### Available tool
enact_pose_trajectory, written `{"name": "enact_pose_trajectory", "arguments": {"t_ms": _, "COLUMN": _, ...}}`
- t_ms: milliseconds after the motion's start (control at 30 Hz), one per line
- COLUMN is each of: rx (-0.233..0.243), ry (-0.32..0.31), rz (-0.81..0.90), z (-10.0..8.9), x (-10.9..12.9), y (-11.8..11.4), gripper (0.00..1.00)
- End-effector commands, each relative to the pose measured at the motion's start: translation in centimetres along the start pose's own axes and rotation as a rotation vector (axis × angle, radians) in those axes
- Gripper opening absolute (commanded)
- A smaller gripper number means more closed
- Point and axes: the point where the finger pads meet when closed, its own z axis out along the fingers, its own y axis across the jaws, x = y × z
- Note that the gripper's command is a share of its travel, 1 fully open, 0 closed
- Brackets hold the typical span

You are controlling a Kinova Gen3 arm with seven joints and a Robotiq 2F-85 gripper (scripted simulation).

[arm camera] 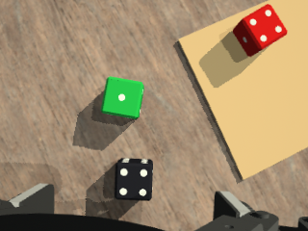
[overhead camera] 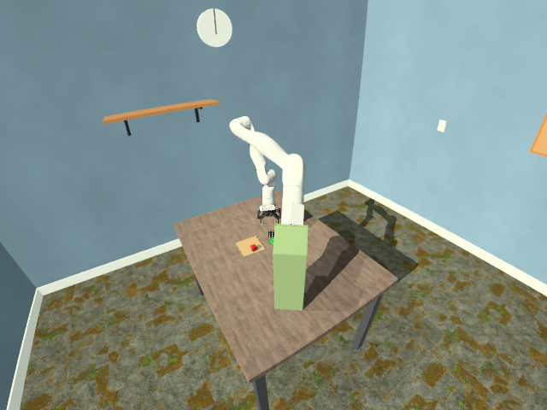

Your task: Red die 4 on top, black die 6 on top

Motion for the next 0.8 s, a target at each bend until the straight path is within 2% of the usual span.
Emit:
{"name": "enact_pose_trajectory", "arguments": {"t_ms": 0, "rx": 0.002, "ry": -0.002, "rz": 0.003, "z": -0.06, "x": -0.32, "y": -0.42, "gripper": 1.0}}
{"name": "enact_pose_trajectory", "arguments": {"t_ms": 133, "rx": 0.002, "ry": -0.002, "rz": 0.002, "z": -0.06, "x": -0.33, "y": -0.44, "gripper": 1.0}}
{"name": "enact_pose_trajectory", "arguments": {"t_ms": 167, "rx": 0.002, "ry": -0.002, "rz": 0.002, "z": -0.06, "x": -0.33, "y": -0.44, "gripper": 0.46}}
{"name": "enact_pose_trajectory", "arguments": {"t_ms": 767, "rx": 0.002, "ry": -0.002, "rz": 0.002, "z": -0.06, "x": -0.33, "y": -0.44, "gripper": 0.46}}
